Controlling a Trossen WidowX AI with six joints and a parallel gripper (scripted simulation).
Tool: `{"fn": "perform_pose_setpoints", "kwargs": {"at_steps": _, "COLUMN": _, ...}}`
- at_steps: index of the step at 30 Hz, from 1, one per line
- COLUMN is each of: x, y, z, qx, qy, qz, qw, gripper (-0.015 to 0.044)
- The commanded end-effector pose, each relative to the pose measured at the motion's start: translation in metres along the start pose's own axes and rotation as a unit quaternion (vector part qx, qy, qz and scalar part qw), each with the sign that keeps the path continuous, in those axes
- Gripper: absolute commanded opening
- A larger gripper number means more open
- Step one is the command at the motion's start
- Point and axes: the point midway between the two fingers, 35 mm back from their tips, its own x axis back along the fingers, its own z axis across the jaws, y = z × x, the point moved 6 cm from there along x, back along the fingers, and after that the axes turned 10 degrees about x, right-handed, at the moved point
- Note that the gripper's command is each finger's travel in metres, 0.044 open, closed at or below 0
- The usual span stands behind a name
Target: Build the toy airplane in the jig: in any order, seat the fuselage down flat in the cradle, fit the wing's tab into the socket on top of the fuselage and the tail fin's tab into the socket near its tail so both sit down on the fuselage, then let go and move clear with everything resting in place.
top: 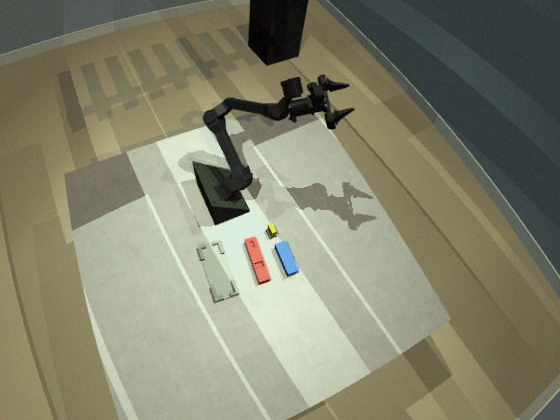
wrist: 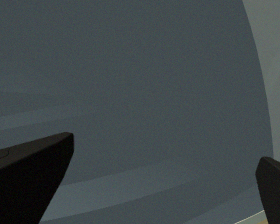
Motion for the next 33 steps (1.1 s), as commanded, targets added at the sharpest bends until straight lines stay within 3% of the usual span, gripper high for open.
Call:
{"fn": "perform_pose_setpoints", "kwargs": {"at_steps": 1, "x": -0.018, "y": -0.029, "z": -0.038, "qx": 0.064, "qy": -0.070, "qz": 0.063, "qw": 0.993, "gripper": 0.0440}}
{"fn": "perform_pose_setpoints", "kwargs": {"at_steps": 8, "x": -0.031, "y": -0.076, "z": -0.122, "qx": 0.161, "qy": -0.194, "qz": 0.196, "qw": 0.948, "gripper": 0.0440}}
{"fn": "perform_pose_setpoints", "kwargs": {"at_steps": 16, "x": -0.010, "y": -0.110, "z": -0.223, "qx": 0.222, "qy": -0.318, "qz": 0.353, "qw": 0.852, "gripper": 0.0440}}
{"fn": "perform_pose_setpoints", "kwargs": {"at_steps": 23, "x": 0.036, "y": -0.124, "z": -0.303, "qx": 0.212, "qy": -0.401, "qz": 0.484, "qw": 0.748, "gripper": 0.0440}}
{"fn": "perform_pose_setpoints", "kwargs": {"at_steps": 33, "x": 0.148, "y": -0.127, "z": -0.390, "qx": 0.068, "qy": -0.477, "qz": 0.651, "qw": 0.587, "gripper": 0.0440}}
